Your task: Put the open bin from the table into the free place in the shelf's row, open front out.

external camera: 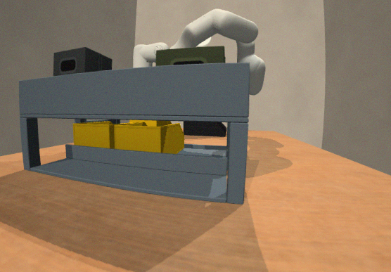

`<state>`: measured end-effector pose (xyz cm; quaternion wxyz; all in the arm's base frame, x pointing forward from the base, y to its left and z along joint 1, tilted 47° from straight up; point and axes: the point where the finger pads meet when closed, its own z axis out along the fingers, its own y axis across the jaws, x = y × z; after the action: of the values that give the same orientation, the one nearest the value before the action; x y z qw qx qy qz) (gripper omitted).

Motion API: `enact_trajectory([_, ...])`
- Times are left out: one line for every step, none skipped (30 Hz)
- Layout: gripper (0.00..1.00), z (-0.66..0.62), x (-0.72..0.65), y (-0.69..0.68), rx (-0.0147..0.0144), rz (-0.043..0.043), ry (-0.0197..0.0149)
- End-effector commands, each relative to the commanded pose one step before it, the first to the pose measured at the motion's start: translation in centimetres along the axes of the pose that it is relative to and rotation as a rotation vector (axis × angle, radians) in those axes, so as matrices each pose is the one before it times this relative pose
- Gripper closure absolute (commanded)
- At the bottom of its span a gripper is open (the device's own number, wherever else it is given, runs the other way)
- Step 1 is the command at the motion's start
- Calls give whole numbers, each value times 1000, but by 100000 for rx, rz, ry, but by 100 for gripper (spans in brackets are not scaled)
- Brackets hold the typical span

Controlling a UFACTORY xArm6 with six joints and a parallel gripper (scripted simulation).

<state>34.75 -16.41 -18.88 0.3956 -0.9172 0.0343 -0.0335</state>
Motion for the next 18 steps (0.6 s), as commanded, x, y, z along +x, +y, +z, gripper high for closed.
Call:
enact_trajectory([100,-1281,184,103,-411,-162,421])
enact_trajectory([100,-300,6,3,-6,-3,5])
enact_trajectory([100,0,0,0,0,0,0])
enact_trajectory([100,0,0,0,0,0,0])
enact_trajectory([100,0,0,0,0,0,0])
enact_trajectory([100,0,0,0,0,0,0])
enact_trajectory([100,0,0,0,0,0,0])
enact_trajectory([100,0,0,0,0,0,0])
enact_trajectory([100,0,0,0,0,0,0])
enact_trajectory([100,0,0,0,0,0,0])
enact_trajectory([100,0,0,0,0,0,0])
enact_trajectory([100,0,0,0,0,0,0])
enact_trajectory([100,0,0,0,0,0,0])
enact_trajectory([100,0,0,0,0,0,0])
enact_trajectory([100,38,-29,-306,27,467,-27])
enact_trajectory([100,7,-12,-300,-9,446,7])
enact_trajectory([100,7,-14,-300,-9,446,7])
enact_trajectory([100,7,-15,-300,-9,446,7])
